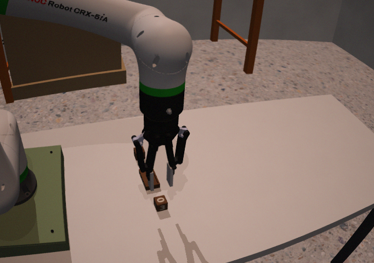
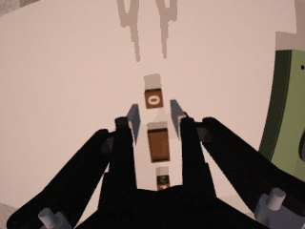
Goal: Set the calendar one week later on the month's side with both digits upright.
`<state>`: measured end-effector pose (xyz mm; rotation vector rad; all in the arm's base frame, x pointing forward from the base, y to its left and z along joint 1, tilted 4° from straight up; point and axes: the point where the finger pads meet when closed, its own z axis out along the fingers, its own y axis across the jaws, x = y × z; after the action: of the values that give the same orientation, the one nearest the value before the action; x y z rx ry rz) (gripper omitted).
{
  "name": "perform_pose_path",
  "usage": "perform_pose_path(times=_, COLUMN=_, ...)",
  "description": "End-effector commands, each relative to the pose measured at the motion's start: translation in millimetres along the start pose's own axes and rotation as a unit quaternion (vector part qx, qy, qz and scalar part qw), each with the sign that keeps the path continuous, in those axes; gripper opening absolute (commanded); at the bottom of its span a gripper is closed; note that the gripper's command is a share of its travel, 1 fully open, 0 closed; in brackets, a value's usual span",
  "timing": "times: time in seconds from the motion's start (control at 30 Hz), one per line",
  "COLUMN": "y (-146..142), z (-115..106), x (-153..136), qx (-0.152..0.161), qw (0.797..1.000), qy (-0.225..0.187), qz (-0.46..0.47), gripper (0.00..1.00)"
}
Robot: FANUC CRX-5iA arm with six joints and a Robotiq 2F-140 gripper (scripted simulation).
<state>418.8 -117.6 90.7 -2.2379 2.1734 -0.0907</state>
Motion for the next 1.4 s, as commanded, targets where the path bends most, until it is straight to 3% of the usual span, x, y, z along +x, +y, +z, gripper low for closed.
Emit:
perform_pose_path(times=0.0, y=0, z=0, x=0, qx=0.0, qw=1.0, qy=0.0, qz=0.0, gripper=0.29)
perform_pose_path(times=0.57, y=0, z=11, x=0, qx=0.0, qw=1.0, qy=0.0, qz=0.0, gripper=0.29)
perform_pose_path(times=1.37, y=-1, z=43, x=1, qx=0.0, qw=1.0, qy=0.0, qz=0.0, gripper=0.29)
